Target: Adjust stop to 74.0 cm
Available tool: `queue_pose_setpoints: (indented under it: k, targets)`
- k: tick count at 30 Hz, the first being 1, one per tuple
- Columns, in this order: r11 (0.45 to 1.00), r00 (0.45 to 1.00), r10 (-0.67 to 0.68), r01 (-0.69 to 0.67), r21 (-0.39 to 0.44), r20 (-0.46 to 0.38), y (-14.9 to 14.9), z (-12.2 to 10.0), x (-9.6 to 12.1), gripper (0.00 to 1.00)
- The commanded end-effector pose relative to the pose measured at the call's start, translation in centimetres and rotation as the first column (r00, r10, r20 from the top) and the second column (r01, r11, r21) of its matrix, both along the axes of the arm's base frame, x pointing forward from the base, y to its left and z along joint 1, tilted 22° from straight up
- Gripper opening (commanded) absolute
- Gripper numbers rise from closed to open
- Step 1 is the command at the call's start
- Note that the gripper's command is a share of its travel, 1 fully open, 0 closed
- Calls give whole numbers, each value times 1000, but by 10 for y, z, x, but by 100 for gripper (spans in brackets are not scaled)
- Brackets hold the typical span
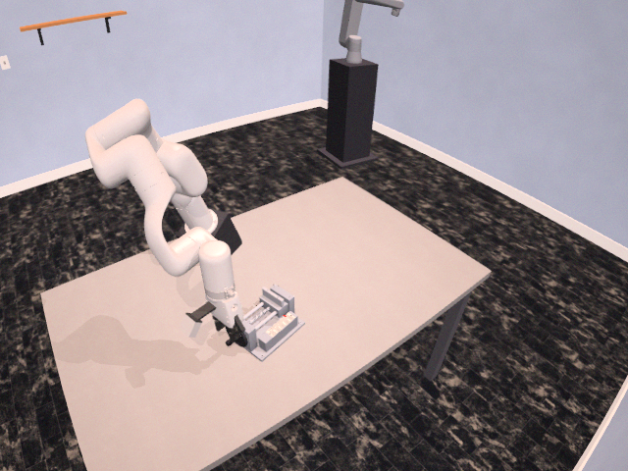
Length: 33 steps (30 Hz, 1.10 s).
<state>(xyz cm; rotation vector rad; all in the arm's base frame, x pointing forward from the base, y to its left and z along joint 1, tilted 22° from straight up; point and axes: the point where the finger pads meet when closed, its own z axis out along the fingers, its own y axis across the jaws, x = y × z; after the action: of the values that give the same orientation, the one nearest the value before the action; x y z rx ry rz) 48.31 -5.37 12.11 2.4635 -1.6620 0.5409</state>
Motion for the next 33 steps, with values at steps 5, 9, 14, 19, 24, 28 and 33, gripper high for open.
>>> queue_pose_setpoints:
  k: [5, 9, 14, 19, 24, 28, 33]
  targets:
    - [1000, 1000, 7, -7, 7, 3, 12, 38, -7, 57]
    - [1000, 1000, 7, -7, 7, 3, 14, 45, -9, 57]
    - [1000, 1000, 7, -7, 7, 3, 15, 46, -9, 57]
    - [1000, 1000, 7, -7, 7, 3, 15, 46, -9, 57]
    - [1000, 1000, 7, -7, 7, 3, 15, 46, -9, 57]
    - [1000, 1000, 7, -7, 7, 3, 15, 46, -9, 57]
    - [1000, 1000, 7, -7, 7, 3, 36, 40, -4, 57]
